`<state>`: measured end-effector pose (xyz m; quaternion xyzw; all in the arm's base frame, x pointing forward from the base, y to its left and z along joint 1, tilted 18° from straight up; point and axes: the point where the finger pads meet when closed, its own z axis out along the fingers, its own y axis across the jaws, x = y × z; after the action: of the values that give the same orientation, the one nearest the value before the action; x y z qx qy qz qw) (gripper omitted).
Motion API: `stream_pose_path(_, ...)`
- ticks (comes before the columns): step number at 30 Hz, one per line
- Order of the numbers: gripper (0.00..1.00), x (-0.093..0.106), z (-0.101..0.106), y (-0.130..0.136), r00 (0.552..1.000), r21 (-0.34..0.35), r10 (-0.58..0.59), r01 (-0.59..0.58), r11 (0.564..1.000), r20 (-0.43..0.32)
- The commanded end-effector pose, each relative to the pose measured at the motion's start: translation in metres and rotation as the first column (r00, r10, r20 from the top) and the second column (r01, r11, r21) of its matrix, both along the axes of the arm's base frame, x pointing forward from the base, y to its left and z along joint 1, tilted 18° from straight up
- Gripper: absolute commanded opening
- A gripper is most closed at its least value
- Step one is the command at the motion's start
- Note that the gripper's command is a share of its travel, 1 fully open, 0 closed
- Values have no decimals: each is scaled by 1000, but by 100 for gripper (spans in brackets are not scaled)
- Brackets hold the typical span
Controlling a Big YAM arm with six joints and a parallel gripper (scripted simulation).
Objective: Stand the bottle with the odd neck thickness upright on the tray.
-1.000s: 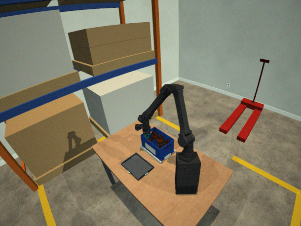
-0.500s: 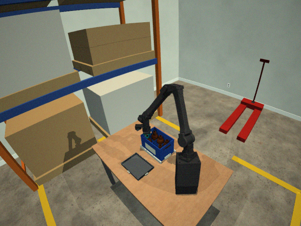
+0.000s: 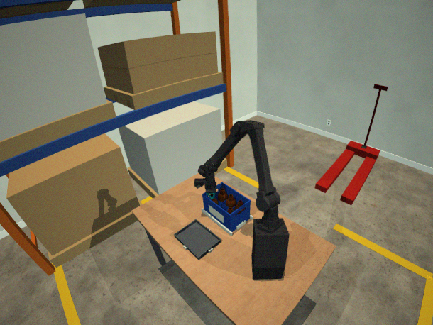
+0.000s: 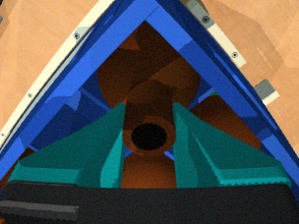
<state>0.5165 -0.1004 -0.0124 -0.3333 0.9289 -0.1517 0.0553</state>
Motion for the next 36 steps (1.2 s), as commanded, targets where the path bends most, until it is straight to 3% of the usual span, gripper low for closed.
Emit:
stream_pose_path(1, 0, 4, -1, -6, 1000, -1, -2, 2, 1000, 7)
stream_pose_path(11, 0, 3, 0, -6, 1000, -1, -2, 2, 1000, 8)
stream_pose_path(18, 0, 2, 15, -3, 1000, -2, -1, 1, 1000, 18)
stream_pose_path(36, 0, 2, 30, 10, 1000, 0, 5, -4, 1000, 26)
